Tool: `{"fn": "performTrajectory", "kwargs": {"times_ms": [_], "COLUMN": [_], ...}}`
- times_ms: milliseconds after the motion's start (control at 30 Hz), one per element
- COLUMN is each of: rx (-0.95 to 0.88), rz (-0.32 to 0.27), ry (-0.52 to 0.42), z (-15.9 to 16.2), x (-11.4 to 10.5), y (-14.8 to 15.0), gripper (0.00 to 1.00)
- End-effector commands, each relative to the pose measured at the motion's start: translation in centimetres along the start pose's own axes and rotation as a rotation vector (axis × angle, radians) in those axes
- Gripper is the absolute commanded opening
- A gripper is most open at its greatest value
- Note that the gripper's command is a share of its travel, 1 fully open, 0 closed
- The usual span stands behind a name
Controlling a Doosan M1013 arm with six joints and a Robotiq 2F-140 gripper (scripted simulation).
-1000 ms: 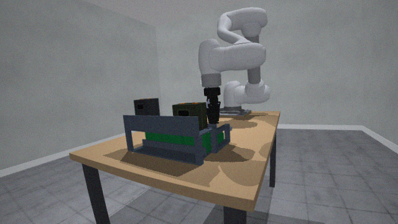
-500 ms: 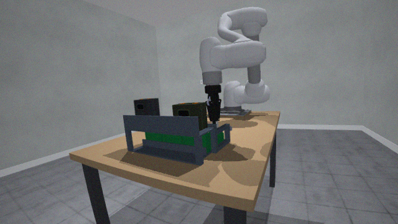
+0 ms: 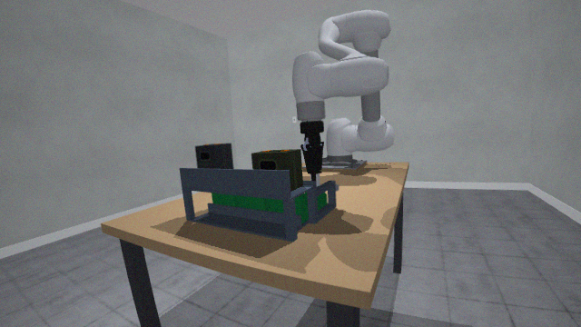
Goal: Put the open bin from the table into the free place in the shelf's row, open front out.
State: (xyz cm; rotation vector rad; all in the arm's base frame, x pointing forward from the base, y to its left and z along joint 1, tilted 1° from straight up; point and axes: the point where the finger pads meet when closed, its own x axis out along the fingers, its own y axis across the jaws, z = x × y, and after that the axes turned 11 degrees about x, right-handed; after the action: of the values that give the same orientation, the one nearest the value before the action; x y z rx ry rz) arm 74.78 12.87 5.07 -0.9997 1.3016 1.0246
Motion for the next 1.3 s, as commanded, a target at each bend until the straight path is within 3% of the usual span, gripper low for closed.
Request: {"fn": "performTrajectory", "kwargs": {"times_ms": [0, 400, 833, 1267], "rx": [0.000, 0.000, 0.000, 0.000], "rz": [0.000, 0.000, 0.000, 0.000], "ry": [0.000, 0.000, 0.000, 0.000], "z": [0.0, 0.0, 0.0, 0.0], "x": [0.0, -1.7, -5.7, -6.0], "y": [0.0, 0.0, 0.0, 0.0], "gripper": [0.00, 0.00, 0.00, 0.00]}}
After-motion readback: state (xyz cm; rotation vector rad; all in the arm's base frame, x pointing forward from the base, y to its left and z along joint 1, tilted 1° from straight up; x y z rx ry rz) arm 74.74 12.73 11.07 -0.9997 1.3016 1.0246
